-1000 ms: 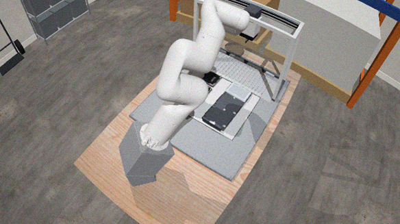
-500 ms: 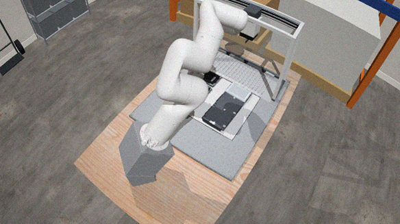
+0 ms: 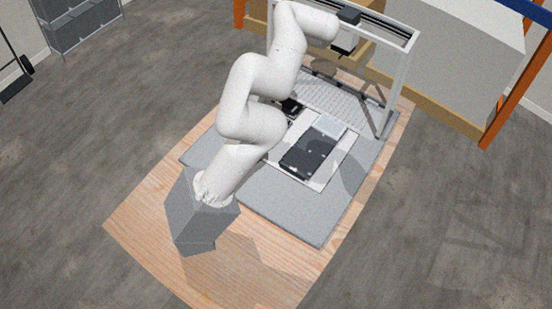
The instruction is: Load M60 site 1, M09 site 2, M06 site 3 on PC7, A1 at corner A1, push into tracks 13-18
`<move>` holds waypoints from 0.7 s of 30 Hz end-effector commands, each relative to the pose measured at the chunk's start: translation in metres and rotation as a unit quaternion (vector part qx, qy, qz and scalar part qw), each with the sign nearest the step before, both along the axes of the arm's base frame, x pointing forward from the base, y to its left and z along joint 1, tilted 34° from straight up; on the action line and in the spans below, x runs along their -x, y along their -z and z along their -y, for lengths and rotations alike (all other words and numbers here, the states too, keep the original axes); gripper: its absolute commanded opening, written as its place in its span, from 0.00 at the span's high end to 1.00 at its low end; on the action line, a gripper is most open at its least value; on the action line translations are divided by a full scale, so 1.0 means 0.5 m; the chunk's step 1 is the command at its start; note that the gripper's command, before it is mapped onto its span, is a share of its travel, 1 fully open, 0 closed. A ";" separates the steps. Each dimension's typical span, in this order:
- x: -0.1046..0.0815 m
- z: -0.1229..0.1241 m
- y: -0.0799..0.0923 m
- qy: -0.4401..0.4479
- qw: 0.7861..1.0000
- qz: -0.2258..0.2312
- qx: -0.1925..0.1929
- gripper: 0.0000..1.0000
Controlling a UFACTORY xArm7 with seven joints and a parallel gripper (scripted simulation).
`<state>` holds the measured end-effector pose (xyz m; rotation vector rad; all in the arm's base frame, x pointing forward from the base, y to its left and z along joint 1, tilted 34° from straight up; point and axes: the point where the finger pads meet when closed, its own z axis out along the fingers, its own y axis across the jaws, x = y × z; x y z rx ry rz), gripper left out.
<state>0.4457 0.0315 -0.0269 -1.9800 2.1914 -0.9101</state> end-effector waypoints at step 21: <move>-0.013 0.009 0.023 -0.001 1.000 0.001 -0.001 0.00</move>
